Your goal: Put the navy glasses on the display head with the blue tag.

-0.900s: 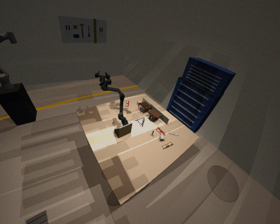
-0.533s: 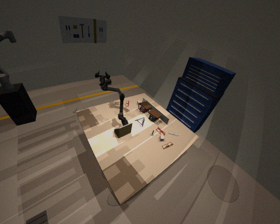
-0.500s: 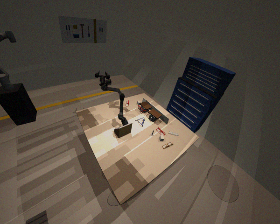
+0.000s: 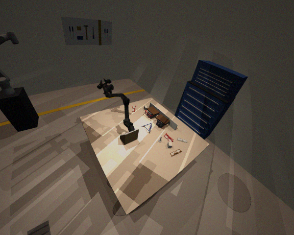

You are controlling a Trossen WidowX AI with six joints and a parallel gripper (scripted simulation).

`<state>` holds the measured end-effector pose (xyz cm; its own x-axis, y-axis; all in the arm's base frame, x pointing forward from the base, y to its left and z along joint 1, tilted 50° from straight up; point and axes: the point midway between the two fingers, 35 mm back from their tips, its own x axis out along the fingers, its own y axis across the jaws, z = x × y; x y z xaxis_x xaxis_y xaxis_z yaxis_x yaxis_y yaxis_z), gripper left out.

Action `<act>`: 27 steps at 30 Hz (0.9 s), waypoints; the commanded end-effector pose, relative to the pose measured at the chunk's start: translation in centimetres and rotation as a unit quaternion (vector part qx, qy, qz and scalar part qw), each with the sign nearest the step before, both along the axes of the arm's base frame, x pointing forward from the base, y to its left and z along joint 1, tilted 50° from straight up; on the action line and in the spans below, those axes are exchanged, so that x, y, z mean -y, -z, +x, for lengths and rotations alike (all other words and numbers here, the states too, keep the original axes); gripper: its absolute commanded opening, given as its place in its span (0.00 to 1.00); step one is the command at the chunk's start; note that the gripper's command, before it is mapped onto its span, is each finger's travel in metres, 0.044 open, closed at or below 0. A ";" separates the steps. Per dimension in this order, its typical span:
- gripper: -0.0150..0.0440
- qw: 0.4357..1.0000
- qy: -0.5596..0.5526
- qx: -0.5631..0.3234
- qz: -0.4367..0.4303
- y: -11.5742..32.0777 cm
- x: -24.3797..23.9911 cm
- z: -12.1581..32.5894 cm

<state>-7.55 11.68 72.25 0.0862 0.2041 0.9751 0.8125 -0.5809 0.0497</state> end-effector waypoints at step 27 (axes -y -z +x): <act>0.59 0.660 0.625 0.350 -0.226 10.3 -21.8 7.6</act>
<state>-1.98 31.35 63.63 -0.0021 0.6304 0.7762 -0.4895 -0.6775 0.5489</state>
